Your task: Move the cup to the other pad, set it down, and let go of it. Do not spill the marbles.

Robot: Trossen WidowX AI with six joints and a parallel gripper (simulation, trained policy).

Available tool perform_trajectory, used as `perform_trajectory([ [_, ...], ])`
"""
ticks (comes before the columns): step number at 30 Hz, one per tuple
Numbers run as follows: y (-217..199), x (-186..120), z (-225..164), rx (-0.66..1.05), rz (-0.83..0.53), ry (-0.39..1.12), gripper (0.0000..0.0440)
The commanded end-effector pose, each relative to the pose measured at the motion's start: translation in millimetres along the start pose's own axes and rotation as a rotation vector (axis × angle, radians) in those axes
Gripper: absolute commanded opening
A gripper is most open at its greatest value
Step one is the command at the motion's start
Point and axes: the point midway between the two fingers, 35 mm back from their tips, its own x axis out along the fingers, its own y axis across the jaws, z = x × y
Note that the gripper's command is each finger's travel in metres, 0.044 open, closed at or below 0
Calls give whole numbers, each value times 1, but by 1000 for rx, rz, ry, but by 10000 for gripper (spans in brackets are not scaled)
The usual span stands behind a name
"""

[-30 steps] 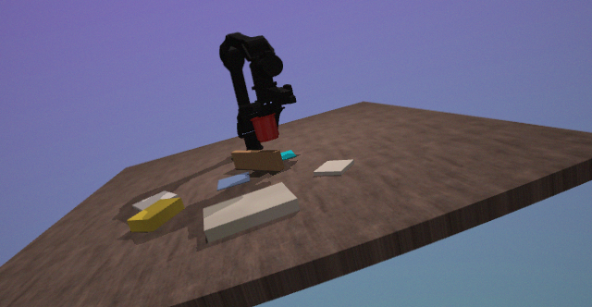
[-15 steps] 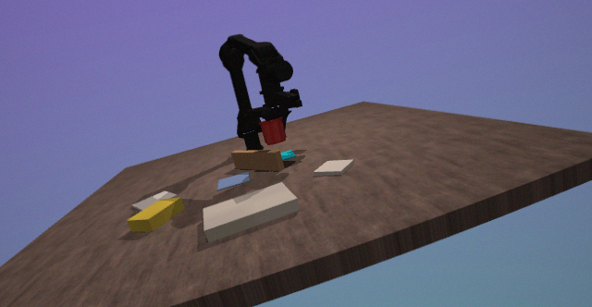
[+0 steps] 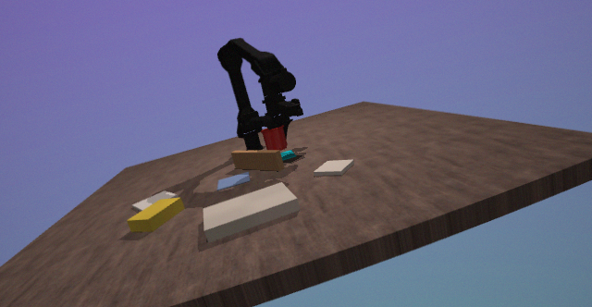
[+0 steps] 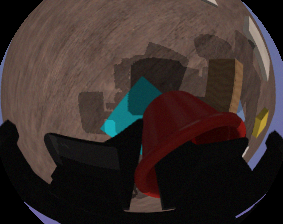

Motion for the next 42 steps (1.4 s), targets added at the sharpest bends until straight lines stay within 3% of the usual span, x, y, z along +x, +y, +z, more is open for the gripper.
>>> perform_trajectory([
  [1, 3, 5, -5, 7, -8, -1, 0],
  [14, 13, 21, -18, 31, -16, -9, 54],
  [18, 12, 16, -14, 41, -13, -56, 123],
  [32, 17, -1, -18, 43, 14, -158, 172],
  [42, 18, -17, -20, 60, 21, -234, 235],
])
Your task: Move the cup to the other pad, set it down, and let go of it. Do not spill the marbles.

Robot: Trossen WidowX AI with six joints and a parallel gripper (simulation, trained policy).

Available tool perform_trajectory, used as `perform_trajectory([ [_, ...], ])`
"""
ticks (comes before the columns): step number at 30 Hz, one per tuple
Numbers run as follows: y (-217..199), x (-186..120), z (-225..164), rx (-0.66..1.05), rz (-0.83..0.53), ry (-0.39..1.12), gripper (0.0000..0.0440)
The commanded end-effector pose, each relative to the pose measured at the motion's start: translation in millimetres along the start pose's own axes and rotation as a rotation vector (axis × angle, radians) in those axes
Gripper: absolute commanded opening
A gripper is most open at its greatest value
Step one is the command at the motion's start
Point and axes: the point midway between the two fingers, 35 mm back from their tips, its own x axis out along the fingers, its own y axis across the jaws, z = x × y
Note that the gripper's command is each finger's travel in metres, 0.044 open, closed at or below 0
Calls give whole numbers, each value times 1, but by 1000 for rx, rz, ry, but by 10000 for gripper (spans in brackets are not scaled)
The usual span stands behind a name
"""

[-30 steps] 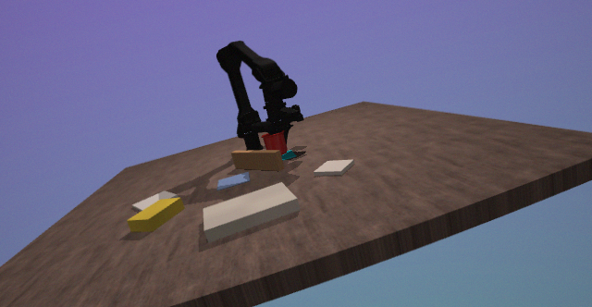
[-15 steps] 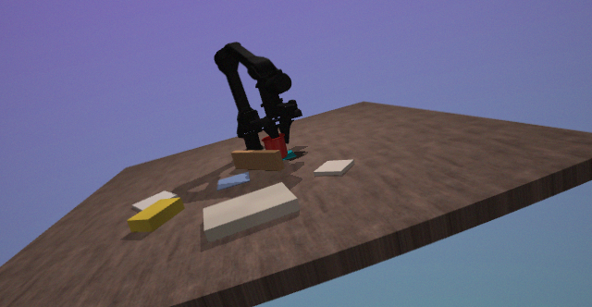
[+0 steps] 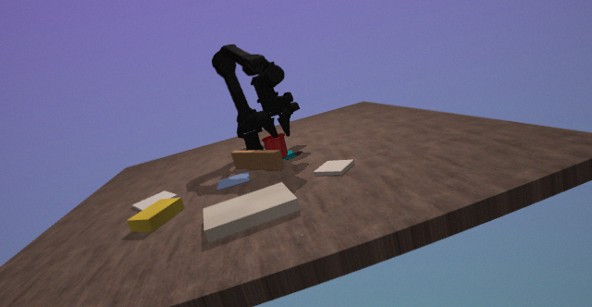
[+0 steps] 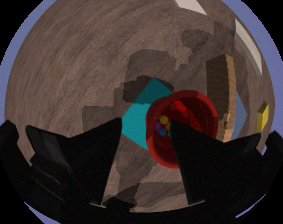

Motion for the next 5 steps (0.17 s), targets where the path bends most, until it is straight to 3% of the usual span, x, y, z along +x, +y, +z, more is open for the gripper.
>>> perform_trajectory([
  [1, 1, -5, 1, 10, 6, -24, 242],
  [5, 1, -13, 2, 18, 4, -56, 266],
])
